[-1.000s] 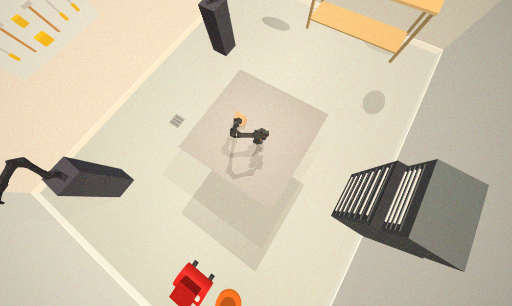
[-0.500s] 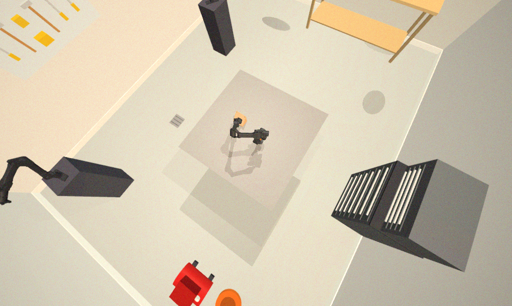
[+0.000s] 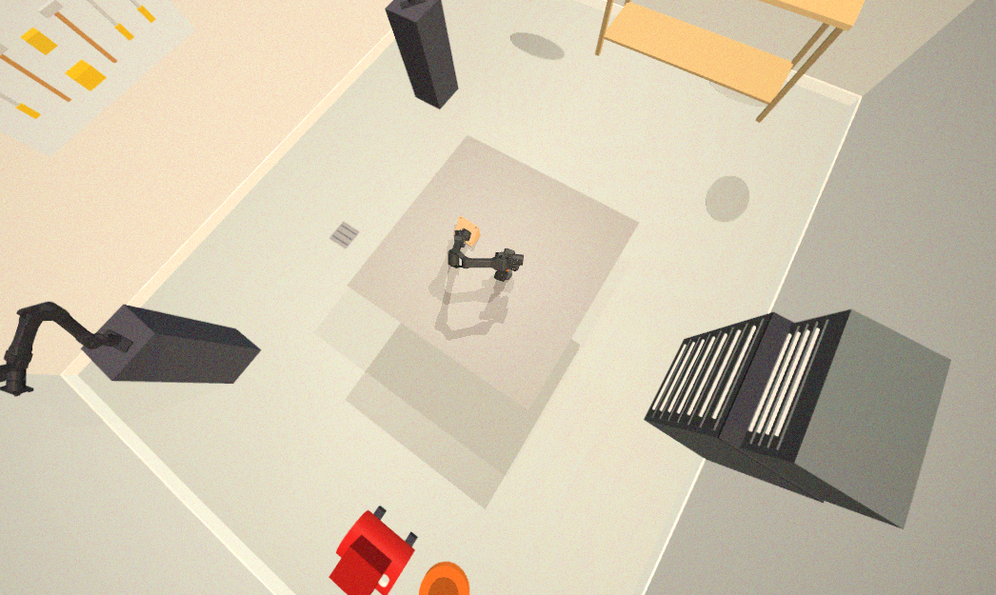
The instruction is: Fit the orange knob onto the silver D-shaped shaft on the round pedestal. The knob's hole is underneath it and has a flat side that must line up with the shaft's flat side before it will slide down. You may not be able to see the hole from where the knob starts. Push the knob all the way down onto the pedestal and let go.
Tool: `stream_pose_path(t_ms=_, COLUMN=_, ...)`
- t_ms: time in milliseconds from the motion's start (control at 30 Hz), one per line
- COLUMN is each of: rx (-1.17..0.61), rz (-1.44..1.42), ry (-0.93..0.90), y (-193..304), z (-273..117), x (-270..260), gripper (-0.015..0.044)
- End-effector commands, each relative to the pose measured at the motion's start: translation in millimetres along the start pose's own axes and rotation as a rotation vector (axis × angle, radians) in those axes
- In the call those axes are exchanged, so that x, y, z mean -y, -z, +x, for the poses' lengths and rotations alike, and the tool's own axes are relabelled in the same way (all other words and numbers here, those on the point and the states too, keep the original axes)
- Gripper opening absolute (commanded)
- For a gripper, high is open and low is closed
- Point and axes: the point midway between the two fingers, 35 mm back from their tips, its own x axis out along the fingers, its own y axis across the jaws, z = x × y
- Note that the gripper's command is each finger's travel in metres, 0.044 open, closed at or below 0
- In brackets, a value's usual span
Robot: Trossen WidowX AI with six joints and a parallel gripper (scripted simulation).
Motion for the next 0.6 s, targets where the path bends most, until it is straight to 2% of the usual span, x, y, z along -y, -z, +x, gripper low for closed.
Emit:
stream_pose_path(t_ms=0, rx=0.004, rz=-0.046, ry=0.003, y=-0.6, z=0.6, x=0.5, gripper=0.0)
stream_pose_path(t_ms=567, rx=0.004, rz=-0.046, ry=0.003, y=1.3, z=3.0, x=-0.6, gripper=0.0)
